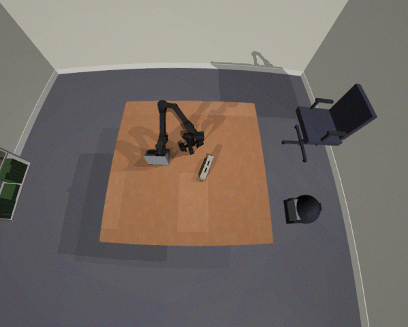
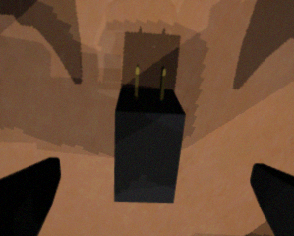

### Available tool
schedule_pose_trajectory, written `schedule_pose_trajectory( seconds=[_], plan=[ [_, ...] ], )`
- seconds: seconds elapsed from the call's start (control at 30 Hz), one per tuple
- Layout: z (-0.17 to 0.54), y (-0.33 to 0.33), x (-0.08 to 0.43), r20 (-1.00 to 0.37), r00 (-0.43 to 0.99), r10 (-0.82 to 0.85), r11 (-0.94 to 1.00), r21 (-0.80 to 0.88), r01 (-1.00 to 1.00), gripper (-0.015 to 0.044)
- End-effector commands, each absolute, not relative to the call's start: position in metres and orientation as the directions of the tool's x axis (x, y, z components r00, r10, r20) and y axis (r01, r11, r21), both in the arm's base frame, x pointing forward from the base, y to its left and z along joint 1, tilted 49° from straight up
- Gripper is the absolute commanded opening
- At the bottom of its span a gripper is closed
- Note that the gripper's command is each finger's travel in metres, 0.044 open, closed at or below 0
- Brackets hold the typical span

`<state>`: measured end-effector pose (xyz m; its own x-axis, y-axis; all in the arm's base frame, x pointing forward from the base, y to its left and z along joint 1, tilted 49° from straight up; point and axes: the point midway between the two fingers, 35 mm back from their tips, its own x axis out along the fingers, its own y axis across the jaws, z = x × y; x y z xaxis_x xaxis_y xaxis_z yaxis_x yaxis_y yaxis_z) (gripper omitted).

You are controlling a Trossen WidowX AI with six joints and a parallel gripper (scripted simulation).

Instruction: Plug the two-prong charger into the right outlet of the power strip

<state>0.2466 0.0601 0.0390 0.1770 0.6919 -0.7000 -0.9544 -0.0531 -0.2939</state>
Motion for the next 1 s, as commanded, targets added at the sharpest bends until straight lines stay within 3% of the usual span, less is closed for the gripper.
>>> schedule_pose_trajectory(
  seconds=[0.0, 0.8, 0.97],
  plan=[
    [0.031, 0.067, 0.245, -0.704, 0.166, 0.691, -0.054, -0.279, -0.959, 0.044],
    [0.014, 0.087, 0.247, -0.7, 0.167, 0.694, -0.052, -0.28, -0.959, 0.044],
    [0.017, 0.086, 0.249, -0.697, 0.172, 0.696, -0.053, -0.289, -0.956, 0.0309]
  ],
)
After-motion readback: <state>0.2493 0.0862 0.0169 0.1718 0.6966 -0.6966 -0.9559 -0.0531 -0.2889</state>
